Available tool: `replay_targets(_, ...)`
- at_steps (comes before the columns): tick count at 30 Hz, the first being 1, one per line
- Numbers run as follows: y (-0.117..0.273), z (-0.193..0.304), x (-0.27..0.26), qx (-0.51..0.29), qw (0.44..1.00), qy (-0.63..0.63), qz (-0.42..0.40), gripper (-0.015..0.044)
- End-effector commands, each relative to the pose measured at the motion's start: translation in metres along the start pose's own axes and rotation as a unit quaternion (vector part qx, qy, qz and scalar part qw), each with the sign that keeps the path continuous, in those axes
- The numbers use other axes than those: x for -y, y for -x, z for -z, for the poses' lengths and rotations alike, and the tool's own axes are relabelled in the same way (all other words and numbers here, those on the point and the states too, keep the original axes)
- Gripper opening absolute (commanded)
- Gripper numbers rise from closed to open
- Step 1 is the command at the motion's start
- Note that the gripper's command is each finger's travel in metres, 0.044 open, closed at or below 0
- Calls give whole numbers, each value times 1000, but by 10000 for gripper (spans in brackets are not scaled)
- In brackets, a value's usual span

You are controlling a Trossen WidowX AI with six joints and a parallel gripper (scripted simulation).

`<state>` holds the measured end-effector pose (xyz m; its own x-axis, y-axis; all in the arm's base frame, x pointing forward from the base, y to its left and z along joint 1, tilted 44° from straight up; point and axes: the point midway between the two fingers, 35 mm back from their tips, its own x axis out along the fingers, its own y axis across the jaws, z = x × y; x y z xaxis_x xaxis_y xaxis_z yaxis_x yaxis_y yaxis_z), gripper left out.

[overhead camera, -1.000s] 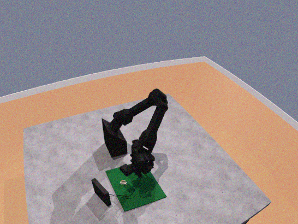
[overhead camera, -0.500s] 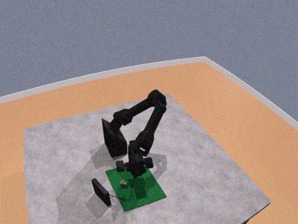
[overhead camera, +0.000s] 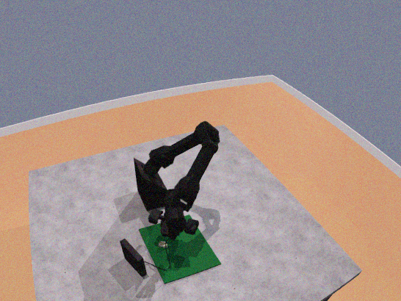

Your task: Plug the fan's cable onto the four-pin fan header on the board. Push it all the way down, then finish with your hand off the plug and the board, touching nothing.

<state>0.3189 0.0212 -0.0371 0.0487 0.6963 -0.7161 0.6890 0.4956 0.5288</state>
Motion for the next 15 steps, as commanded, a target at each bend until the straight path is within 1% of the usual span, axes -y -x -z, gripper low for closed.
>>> replay_targets(1, 0, -4, 4, 1, 998, -66, 2, 0)
replay_targets(8, 0, -9, 11, 1, 983, -186, 2, 0)
replay_targets(15, 0, -13, 18, 2, 953, -303, 2, 0)
